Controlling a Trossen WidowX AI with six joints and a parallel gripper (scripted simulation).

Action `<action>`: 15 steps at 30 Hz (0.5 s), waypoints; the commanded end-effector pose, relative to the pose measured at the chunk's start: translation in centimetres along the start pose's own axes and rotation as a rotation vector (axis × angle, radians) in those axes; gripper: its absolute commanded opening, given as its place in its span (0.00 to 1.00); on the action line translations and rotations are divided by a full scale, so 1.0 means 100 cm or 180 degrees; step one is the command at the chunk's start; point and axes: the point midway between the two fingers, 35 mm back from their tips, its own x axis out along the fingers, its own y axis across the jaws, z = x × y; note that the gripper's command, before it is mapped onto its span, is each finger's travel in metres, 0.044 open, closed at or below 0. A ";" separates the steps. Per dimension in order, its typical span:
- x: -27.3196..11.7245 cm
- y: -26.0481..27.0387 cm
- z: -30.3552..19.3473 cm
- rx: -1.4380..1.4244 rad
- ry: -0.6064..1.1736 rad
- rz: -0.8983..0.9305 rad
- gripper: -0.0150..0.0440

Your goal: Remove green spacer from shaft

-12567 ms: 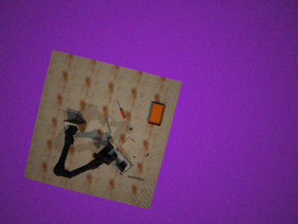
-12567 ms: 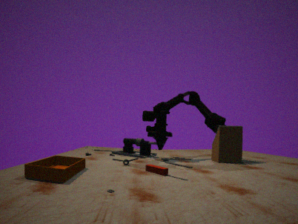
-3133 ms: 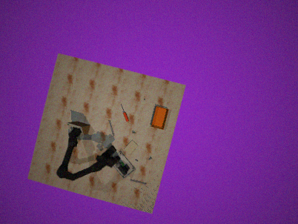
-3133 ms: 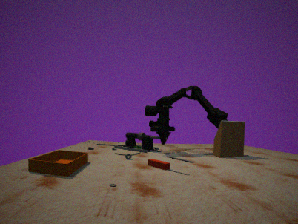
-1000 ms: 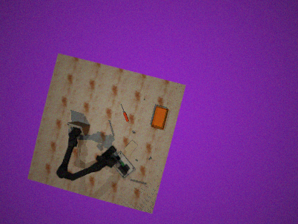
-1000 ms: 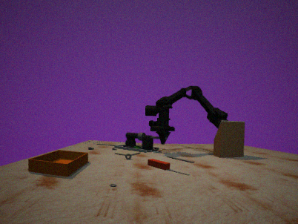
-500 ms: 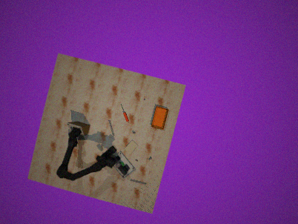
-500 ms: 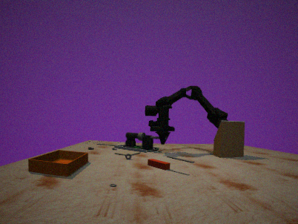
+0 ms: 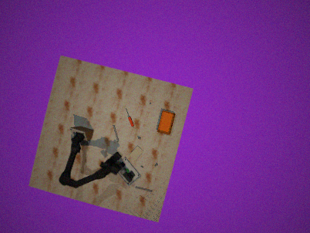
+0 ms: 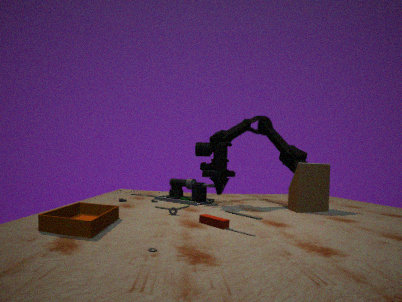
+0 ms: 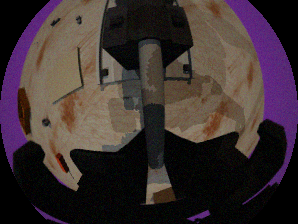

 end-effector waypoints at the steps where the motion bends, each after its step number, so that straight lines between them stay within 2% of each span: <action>1: -0.001 0.000 0.004 0.0011 -0.0023 0.0006 0.25; 15: -0.001 0.000 0.006 0.0011 -0.0023 0.0006 0.25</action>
